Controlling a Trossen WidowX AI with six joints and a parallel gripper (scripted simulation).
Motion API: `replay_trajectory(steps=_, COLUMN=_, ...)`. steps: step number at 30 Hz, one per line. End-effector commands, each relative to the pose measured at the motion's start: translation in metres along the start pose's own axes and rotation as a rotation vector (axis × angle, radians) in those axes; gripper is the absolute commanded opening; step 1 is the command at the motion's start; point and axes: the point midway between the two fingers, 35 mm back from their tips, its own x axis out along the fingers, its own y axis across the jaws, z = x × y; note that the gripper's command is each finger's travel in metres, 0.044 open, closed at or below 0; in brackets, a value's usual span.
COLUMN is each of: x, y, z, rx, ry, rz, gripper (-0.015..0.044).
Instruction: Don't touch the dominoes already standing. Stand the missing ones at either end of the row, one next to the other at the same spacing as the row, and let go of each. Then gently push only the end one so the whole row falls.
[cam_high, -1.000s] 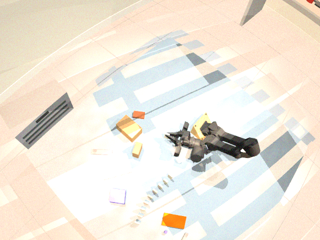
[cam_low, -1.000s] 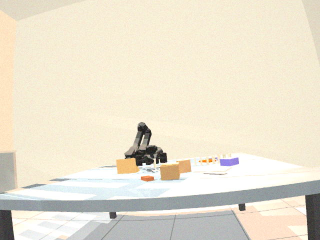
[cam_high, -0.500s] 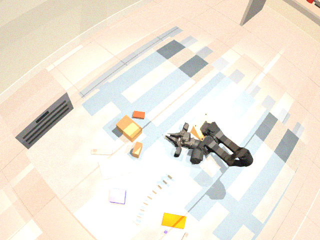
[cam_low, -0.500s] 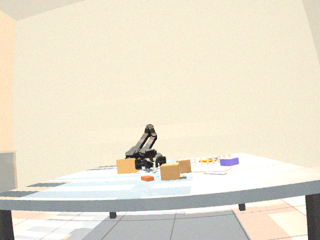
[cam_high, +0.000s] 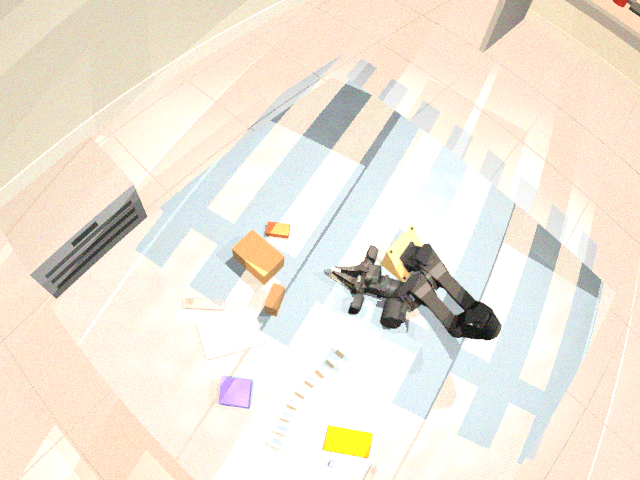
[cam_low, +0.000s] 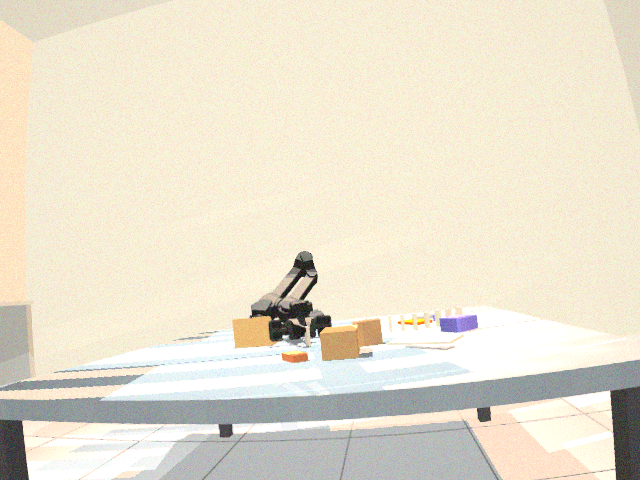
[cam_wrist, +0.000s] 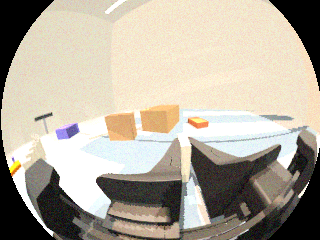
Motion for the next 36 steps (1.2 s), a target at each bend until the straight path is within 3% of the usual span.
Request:
replay_trajectory(steps=1, x=0.000, y=-0.001, z=0.000, rx=0.002, ry=-0.004, rz=-0.003, gripper=0.0076)
replay_trajectory(steps=15, x=0.000, y=-0.001, z=0.001, rx=0.002, ry=-0.004, rz=-0.003, gripper=0.0440)
replay_trajectory(steps=29, x=0.004, y=0.001, z=0.050, rx=-0.038, ry=0.000, rz=-0.055, gripper=0.0440)
replay_trajectory(steps=36, x=0.034, y=0.009, z=0.040, rx=-0.470, ry=0.272, rz=-0.154, gripper=0.0440)
